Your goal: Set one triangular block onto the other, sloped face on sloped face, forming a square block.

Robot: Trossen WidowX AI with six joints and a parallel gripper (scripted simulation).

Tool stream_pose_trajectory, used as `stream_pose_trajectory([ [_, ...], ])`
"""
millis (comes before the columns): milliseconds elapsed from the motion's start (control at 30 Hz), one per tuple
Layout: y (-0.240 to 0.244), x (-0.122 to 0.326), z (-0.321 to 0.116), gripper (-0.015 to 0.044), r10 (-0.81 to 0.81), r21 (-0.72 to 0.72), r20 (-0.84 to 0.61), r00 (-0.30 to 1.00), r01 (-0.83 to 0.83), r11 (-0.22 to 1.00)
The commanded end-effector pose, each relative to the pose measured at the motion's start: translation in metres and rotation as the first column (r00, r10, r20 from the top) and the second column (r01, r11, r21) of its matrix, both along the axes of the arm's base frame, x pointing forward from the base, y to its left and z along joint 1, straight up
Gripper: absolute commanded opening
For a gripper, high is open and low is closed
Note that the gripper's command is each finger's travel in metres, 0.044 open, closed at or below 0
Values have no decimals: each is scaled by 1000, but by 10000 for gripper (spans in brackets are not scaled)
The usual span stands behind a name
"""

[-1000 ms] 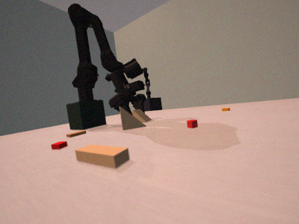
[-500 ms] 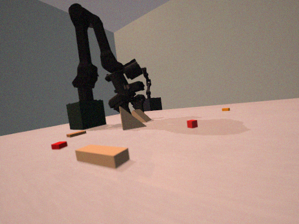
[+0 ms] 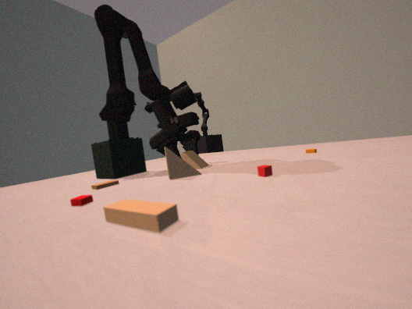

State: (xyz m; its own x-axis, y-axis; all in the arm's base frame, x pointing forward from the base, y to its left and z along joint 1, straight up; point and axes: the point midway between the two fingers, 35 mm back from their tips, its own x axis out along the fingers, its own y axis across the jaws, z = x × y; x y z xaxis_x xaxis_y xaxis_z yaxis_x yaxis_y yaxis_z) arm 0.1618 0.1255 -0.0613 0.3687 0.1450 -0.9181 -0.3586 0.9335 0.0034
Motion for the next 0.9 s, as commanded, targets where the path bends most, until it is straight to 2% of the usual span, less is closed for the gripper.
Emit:
stream_pose_trajectory([
  [0,0,-1,-1,440,4,0,-3,1000,-4,1000],
  [333,0,-1,-1,440,4,0,-3,1000,-4,1000],
  [600,0,0,0,230,0,0,0,1000,0,1000],
  [833,0,0,0,183,0,0,0,1000,0,1000],
  [867,0,0,0,157,0,0,0,1000,0,1000],
])
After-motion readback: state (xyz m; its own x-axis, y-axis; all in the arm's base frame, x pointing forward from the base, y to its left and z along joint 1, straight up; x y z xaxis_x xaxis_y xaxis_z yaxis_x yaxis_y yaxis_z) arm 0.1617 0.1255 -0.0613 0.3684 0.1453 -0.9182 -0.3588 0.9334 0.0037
